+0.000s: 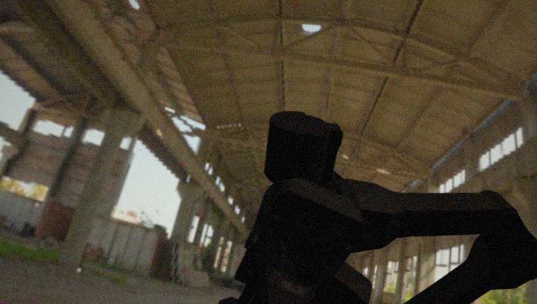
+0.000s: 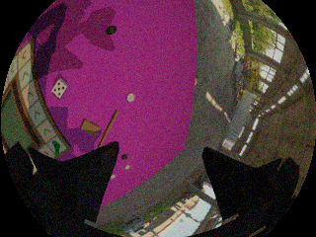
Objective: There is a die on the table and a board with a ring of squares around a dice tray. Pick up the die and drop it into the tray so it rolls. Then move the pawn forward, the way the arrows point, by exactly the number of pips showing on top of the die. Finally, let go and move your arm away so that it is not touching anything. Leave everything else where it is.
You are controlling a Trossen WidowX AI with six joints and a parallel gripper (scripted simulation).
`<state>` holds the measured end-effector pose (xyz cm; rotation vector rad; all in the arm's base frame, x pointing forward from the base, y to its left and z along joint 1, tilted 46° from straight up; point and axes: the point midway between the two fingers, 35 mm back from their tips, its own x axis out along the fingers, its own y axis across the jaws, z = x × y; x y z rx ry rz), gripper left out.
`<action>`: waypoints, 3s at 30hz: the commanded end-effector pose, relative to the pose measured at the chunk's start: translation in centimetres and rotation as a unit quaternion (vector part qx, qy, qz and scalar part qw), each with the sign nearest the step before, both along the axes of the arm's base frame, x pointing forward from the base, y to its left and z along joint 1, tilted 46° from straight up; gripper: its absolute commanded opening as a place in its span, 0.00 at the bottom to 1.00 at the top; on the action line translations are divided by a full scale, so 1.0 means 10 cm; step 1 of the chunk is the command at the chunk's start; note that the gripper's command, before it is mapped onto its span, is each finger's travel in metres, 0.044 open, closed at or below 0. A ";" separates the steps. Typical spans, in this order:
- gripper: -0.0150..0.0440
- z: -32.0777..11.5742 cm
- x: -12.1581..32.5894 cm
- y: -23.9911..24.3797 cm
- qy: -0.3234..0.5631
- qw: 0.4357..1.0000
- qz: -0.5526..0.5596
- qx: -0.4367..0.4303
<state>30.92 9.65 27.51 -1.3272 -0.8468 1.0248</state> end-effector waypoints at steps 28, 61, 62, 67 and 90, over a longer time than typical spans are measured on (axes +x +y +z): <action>0.72 -1.33 -0.42 0.44 0.871 0.358 -0.332 0.064; 0.59 -1.64 -0.40 0.78 0.871 0.358 -0.330 0.065; 0.54 -1.64 -0.40 0.78 0.871 0.358 -0.330 0.065; 0.45 -1.64 -0.40 0.78 0.871 0.358 -0.330 0.065; 0.25 -1.03 -0.38 0.07 0.869 0.357 -0.337 0.061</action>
